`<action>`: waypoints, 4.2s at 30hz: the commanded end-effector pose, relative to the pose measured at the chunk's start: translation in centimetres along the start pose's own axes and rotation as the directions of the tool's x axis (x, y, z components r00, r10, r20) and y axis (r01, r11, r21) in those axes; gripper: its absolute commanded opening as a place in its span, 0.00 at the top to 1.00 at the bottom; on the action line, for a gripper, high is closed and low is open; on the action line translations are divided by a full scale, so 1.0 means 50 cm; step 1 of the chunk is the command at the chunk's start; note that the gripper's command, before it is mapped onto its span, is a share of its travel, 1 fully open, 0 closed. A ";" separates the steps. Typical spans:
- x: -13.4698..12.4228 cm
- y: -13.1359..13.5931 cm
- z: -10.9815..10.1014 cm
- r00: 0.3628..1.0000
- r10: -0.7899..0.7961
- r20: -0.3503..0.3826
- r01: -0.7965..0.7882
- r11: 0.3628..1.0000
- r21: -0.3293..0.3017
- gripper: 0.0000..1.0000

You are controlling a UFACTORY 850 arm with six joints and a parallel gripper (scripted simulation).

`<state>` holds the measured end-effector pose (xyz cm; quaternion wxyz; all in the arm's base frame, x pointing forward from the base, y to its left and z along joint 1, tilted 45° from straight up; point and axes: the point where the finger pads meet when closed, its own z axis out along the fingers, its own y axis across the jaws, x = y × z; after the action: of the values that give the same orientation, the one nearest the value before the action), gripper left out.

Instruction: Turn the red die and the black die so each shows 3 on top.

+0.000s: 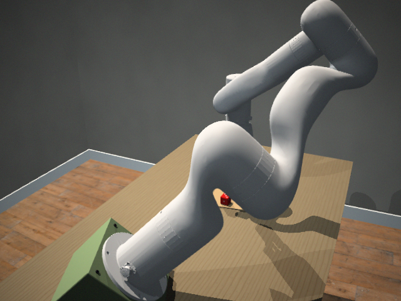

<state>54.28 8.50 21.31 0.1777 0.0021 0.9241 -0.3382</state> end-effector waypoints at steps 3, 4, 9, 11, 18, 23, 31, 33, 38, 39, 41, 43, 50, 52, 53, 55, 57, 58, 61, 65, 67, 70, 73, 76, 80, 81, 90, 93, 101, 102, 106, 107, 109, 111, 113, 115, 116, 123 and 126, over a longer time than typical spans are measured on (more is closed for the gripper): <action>-0.001 0.001 0.010 1.000 0.000 0.001 0.000 1.000 -0.001 0.73; -0.001 0.001 0.014 1.000 0.000 0.001 0.000 1.000 -0.001 0.73; -0.001 0.001 0.041 1.000 0.000 0.001 0.000 1.000 -0.001 0.73; -0.001 0.001 0.049 1.000 0.000 0.001 0.000 1.000 -0.001 0.73; -0.002 0.001 0.116 1.000 0.000 0.001 0.000 1.000 -0.001 0.73; -0.002 0.001 0.159 1.000 0.000 0.001 0.000 1.000 -0.001 0.73; -0.002 0.001 0.186 1.000 0.000 0.001 0.000 1.000 -0.001 0.73; -0.002 0.001 0.190 1.000 0.000 0.001 0.000 1.000 -0.001 0.73; -0.002 0.001 0.190 1.000 0.000 0.001 0.000 1.000 -0.001 0.73; -0.002 0.001 0.190 1.000 0.000 0.001 0.000 1.000 -0.001 0.73; -0.002 0.001 0.190 1.000 0.000 0.001 0.000 1.000 -0.001 0.73; -0.002 0.001 0.190 1.000 0.000 0.001 0.000 1.000 -0.001 0.73; -0.002 0.001 0.190 1.000 0.000 0.001 0.000 1.000 -0.001 0.73; -0.002 0.001 0.190 1.000 0.000 0.001 0.000 1.000 -0.001 0.73; -0.002 0.001 0.190 1.000 0.000 0.001 0.000 1.000 -0.001 0.73; -0.002 0.001 0.190 1.000 0.000 0.001 0.000 1.000 -0.001 0.73; -0.002 0.001 0.190 1.000 0.000 0.001 0.000 1.000 -0.001 0.73; -0.002 0.001 0.190 1.000 0.000 0.001 0.000 1.000 -0.001 0.73; -0.002 0.001 0.190 1.000 0.000 0.001 0.000 1.000 -0.001 0.73; -0.002 0.001 0.190 1.000 0.000 0.001 0.000 1.000 -0.001 0.73; -0.002 0.001 0.190 1.000 0.000 0.001 0.000 1.000 -0.001 0.73; -0.002 0.001 0.190 1.000 0.000 0.001 0.000 1.000 -0.001 0.73; -0.002 0.001 0.191 1.000 0.000 0.001 0.000 1.000 -0.001 0.73; -0.002 0.001 0.191 1.000 0.000 0.001 0.000 1.000 -0.001 0.73; -0.002 0.001 0.192 1.000 0.000 0.001 0.000 1.000 -0.001 0.73; -0.002 0.001 0.193 1.000 0.000 0.001 0.000 1.000 -0.001 0.73; -0.002 0.001 0.197 1.000 0.000 0.001 0.000 1.000 -0.001 0.73; -0.002 0.001 0.198 1.000 0.000 0.001 0.000 1.000 -0.001 0.73; -0.002 0.001 0.198 1.000 0.000 0.001 0.000 1.000 -0.001 0.73; -0.002 0.001 0.198 1.000 0.000 0.001 0.000 1.000 -0.001 0.73; -0.002 0.001 0.198 1.000 0.000 0.001 0.000 1.000 -0.001 0.73; -0.002 0.001 0.198 1.000 0.000 0.001 0.000 1.000 -0.001 0.73; -0.002 0.001 0.198 1.000 0.000 0.001 0.000 1.000 -0.001 0.73; -0.002 0.001 0.198 1.000 0.000 0.001 0.000 1.000 -0.001 0.73; -0.002 0.001 0.198 1.000 0.000 0.001 0.000 1.000 -0.001 0.73; -0.002 0.001 0.198 1.000 0.000 0.001 0.000 1.000 -0.001 0.73; -0.002 0.001 0.198 1.000 0.000 0.001 0.000 1.000 -0.001 0.73; -0.002 0.001 0.198 1.000 0.000 0.001 0.000 1.000 -0.001 0.73; -0.002 0.001 0.198 1.000 0.000 0.001 0.000 1.000 -0.001 0.73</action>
<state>57.57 2.30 14.24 0.1774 0.0018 0.9242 -0.3382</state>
